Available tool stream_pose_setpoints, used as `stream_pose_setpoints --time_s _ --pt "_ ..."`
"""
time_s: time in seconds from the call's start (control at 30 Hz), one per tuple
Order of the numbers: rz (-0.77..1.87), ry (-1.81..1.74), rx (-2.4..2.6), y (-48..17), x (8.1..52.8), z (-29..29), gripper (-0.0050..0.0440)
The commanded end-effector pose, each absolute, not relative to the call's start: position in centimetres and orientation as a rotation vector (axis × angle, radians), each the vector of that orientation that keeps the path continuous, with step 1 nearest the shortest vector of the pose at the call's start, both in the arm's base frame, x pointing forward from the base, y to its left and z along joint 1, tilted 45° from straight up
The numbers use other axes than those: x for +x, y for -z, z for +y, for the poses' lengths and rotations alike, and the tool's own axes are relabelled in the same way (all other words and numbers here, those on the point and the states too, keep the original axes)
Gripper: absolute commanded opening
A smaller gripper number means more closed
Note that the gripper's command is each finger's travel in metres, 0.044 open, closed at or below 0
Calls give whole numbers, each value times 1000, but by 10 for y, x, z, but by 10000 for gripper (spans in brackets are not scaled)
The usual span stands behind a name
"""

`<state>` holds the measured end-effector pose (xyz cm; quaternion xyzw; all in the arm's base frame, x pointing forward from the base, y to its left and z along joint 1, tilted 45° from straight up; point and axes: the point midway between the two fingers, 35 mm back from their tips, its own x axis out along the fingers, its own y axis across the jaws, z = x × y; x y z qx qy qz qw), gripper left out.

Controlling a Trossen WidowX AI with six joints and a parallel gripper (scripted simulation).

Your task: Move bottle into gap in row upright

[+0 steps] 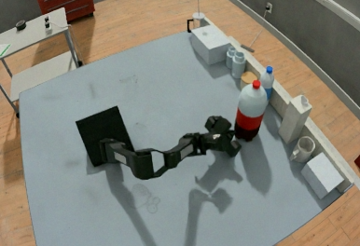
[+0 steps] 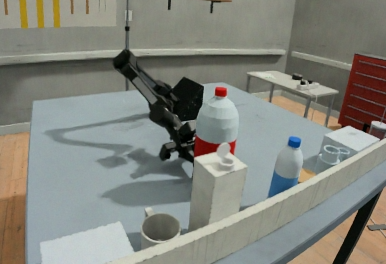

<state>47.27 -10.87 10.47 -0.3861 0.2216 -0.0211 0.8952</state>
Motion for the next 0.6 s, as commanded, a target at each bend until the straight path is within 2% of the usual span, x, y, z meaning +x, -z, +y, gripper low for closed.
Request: stream_pose_setpoints --time_s 0.0,0.57 --pt "447 51 -803 -110 482 -108 -50" --pt "446 52 -803 -110 485 -108 -50"
